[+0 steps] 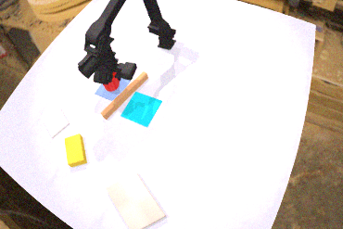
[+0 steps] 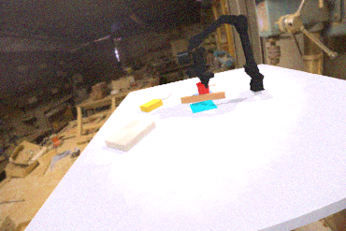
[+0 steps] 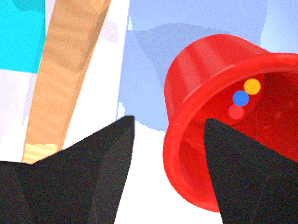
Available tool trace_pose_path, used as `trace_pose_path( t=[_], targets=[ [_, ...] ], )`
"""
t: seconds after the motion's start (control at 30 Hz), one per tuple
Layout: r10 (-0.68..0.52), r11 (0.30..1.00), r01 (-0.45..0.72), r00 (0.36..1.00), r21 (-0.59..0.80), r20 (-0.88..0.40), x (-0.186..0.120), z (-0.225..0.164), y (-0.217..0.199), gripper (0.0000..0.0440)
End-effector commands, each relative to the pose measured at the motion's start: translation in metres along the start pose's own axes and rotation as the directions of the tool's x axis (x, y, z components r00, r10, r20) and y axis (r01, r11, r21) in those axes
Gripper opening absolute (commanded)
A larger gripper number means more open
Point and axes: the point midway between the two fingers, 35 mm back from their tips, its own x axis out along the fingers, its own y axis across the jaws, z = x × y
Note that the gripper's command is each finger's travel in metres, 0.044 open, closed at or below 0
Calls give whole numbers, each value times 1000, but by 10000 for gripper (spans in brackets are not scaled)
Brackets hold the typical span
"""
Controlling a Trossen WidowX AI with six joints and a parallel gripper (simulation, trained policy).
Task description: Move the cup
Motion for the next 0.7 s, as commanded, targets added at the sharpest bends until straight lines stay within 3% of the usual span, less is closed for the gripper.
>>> trace_pose_path(
  t=[0.0, 0.13, 0.37, 0.67],
  targets=[
    [10, 999, -11, 1000, -32, -22, 17, -2, -1, 159],
    [23, 997, -24, 999, -74, -23, 31, -2, -1, 159],
    [27, 985, -32, 999, -168, -31, 45, -4, -3, 0],
    [27, 966, -27, 1000, -257, -3, 34, 2, -8, 0]
  ],
)
